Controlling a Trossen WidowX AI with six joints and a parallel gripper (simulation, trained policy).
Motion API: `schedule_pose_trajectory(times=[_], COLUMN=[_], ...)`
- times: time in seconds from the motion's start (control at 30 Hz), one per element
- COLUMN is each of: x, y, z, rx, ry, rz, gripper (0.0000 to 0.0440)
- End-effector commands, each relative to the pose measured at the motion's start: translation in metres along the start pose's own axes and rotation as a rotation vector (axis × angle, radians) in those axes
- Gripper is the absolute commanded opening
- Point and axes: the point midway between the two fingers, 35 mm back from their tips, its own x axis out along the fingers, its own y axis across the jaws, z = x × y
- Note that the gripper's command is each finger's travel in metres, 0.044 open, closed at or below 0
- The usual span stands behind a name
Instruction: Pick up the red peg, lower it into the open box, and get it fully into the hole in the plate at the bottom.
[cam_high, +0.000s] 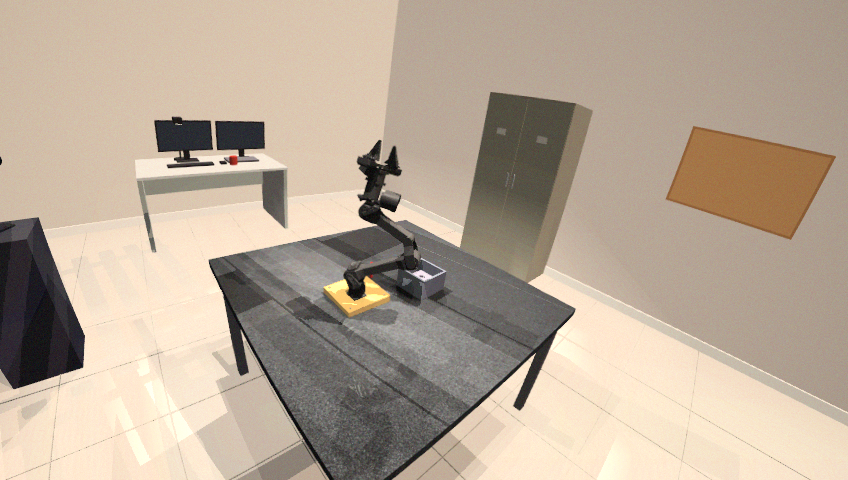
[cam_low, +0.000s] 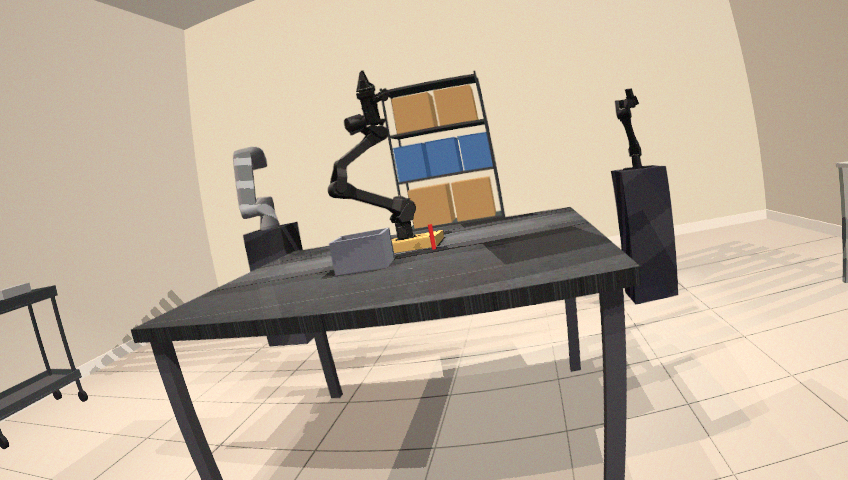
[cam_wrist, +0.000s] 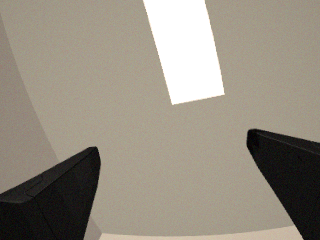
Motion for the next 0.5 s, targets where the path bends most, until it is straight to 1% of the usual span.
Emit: schedule_pose_trajectory(times=[0.0,0.03,0.07,0.47], x=[-0.001,-0.002,-0.003,-0.023], y=[-0.002,-0.004,-0.007,-0.031], z=[0.004,0.008,0.013,0.080], rx=[-0.032,-0.064,-0.095,-0.446], ry=[-0.013,-0.027,-0.040,-0.230], rz=[-0.004,-0.010,-0.018,-0.147], gripper=[0.0420,0.0437,0.0440,0.0440])
